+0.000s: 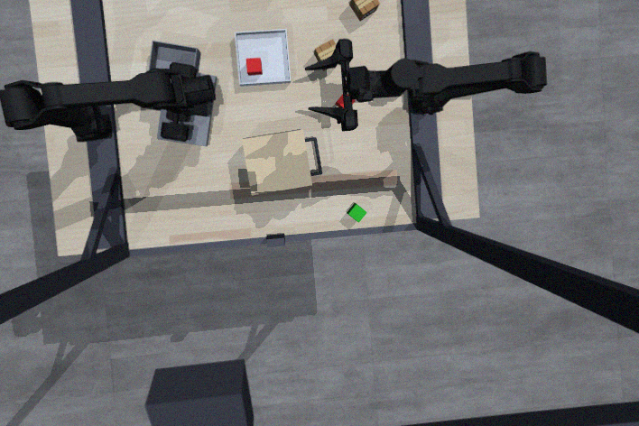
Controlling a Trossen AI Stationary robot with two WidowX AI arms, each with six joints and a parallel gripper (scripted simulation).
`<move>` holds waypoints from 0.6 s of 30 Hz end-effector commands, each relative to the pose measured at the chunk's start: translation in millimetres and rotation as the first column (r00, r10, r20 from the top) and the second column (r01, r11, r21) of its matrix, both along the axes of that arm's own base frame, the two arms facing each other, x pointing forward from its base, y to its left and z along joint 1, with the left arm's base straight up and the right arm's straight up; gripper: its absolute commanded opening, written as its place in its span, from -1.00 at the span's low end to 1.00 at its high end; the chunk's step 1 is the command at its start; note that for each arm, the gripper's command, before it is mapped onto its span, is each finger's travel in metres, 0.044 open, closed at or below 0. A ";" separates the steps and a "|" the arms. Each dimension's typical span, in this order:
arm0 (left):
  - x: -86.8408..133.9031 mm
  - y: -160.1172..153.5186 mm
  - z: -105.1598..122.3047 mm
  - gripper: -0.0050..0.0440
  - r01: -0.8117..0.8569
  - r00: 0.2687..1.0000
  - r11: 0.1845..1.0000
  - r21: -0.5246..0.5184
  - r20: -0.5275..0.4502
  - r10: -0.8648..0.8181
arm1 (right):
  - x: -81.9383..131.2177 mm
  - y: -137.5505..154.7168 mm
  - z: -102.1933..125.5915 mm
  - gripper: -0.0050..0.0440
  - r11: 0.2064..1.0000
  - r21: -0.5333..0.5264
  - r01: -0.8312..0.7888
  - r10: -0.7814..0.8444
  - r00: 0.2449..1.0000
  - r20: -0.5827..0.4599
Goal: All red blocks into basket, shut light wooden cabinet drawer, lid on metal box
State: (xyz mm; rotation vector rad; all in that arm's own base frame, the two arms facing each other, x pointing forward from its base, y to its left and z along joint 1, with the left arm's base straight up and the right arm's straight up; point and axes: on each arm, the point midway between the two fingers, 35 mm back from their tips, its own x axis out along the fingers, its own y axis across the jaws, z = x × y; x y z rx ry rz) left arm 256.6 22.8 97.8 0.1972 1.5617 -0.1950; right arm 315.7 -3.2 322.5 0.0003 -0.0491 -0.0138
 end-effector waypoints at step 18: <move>-27.0 77.1 11.4 -1.00 0.000 0.999 1.000 0.008 0.043 -0.001 | -2.8 0.8 18.6 0.84 1.000 -0.009 -0.002 0.002 0.999 0.048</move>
